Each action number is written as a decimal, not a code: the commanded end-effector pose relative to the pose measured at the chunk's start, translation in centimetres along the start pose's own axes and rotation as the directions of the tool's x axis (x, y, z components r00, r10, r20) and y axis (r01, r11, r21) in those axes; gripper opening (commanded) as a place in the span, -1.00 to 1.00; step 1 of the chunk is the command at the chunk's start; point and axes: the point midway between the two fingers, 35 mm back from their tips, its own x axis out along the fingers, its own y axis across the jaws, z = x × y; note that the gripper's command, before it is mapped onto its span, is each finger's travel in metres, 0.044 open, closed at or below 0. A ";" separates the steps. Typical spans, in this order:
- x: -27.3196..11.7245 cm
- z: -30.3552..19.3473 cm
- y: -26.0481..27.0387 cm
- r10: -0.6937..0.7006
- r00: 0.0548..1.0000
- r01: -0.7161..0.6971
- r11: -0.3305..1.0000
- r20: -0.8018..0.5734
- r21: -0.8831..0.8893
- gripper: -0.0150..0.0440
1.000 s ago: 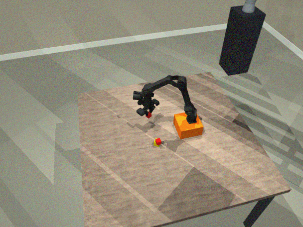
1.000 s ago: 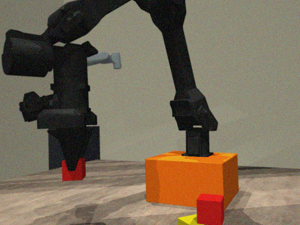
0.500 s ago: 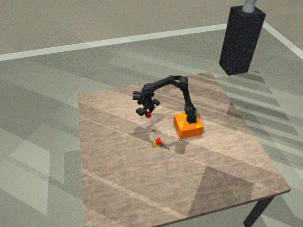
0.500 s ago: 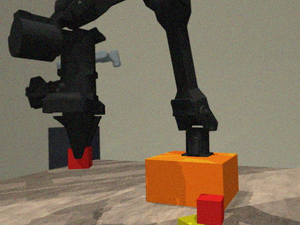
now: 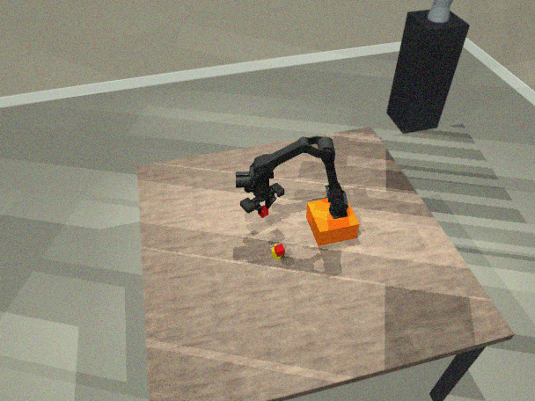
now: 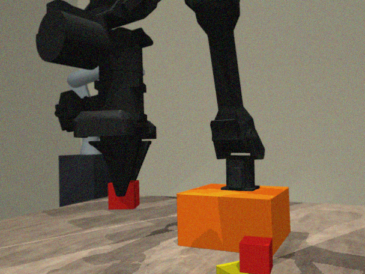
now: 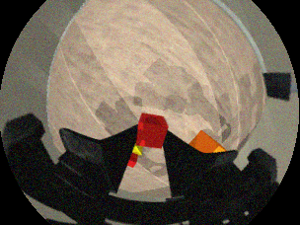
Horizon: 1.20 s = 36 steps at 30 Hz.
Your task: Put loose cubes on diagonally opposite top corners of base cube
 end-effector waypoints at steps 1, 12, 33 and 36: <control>0.0 -1.0 0.3 0.000 1.000 0.000 1.000 0.002 0.025 -0.14; 0.1 -4.3 1.5 0.001 1.000 -0.001 0.995 -0.001 0.098 -0.14; 0.4 -10.8 2.6 0.002 1.000 0.000 0.972 -0.007 0.236 -0.14; 0.4 -11.7 2.6 0.002 1.000 0.000 0.967 -0.008 0.255 -0.14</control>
